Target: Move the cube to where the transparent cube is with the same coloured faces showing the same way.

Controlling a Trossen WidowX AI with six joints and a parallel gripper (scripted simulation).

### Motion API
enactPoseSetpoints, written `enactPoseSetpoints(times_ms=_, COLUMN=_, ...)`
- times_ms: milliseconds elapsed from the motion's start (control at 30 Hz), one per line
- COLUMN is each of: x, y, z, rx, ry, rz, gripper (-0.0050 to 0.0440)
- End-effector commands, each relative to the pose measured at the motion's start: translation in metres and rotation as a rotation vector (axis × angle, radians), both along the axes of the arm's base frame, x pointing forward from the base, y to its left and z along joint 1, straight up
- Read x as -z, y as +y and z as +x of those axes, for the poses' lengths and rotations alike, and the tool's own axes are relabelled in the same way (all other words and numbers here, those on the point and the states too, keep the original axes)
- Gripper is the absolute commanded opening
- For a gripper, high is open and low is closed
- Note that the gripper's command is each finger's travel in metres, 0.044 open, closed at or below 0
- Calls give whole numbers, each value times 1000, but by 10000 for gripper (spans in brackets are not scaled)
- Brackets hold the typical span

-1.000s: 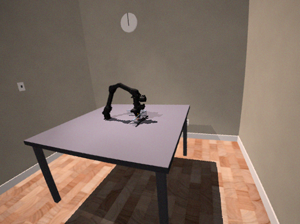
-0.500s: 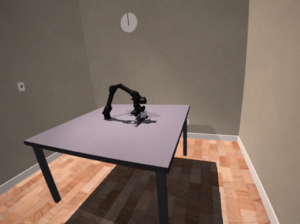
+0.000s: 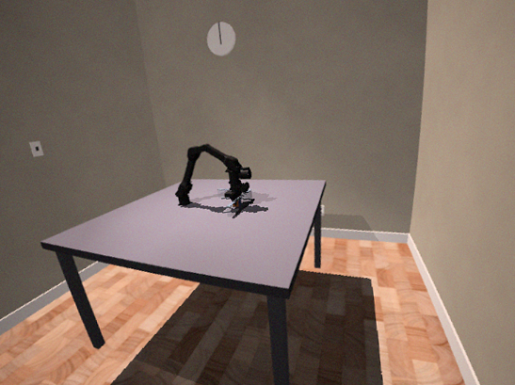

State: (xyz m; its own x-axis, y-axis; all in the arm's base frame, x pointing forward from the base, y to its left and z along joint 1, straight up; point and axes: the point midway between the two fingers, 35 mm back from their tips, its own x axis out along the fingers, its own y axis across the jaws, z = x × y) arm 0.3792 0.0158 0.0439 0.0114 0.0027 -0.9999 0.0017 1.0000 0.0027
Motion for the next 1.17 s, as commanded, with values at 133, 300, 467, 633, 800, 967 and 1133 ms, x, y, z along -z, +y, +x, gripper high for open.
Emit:
enactPoseSetpoints(times_ms=133, x=-8, y=0, z=4, rx=1, ry=-26, rz=1, gripper=280)
enactPoseSetpoints(times_ms=300, x=-8, y=0, z=4, rx=1, ry=-26, rz=1, gripper=280)
enactPoseSetpoints(times_ms=467, x=-8, y=0, z=4, rx=1, ry=-26, rz=1, gripper=280)
enactPoseSetpoints(times_ms=633, x=-8, y=0, z=4, rx=1, ry=-26, rz=1, gripper=280)
enactPoseSetpoints(times_ms=800, x=-58, y=0, z=4, rx=-1, ry=-19, rz=-1, gripper=280)
enactPoseSetpoints(times_ms=967, x=-93, y=-1, z=-1, rx=-2, ry=-14, rz=-2, gripper=280)
enactPoseSetpoints(times_ms=1133, x=-86, y=-1, z=1, rx=1, ry=-22, rz=1, gripper=280)
